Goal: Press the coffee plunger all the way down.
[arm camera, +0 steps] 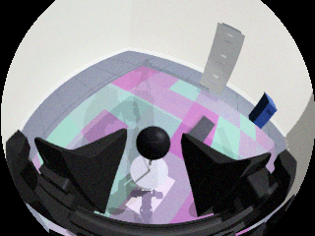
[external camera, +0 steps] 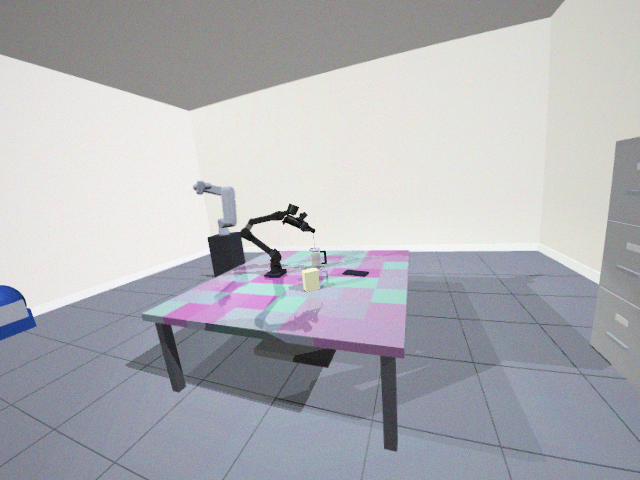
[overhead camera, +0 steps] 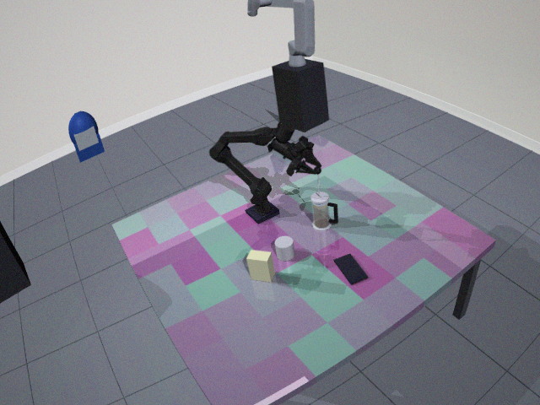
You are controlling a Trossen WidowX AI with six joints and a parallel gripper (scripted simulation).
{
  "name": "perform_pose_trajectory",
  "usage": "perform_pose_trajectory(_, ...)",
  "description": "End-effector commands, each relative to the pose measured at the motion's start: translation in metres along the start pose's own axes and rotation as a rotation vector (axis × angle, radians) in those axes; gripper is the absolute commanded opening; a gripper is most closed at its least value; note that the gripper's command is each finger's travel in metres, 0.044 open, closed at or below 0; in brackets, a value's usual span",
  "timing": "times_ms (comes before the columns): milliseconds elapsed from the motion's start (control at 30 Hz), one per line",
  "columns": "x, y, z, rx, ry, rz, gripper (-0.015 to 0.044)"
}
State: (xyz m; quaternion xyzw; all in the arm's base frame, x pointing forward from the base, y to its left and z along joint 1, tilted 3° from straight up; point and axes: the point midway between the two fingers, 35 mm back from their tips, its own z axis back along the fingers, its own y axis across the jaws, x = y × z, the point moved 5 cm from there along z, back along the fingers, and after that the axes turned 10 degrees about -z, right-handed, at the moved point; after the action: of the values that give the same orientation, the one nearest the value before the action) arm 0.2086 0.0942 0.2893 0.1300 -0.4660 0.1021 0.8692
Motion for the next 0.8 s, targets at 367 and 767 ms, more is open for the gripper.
perform_pose_trajectory(367, -0.001, 0.0, -0.001, 0.003, 0.003, 0.003, 0.0124)
perform_pose_trajectory(767, -0.014, -0.002, -0.011, 0.004, 0.003, 0.003, 0.0124)
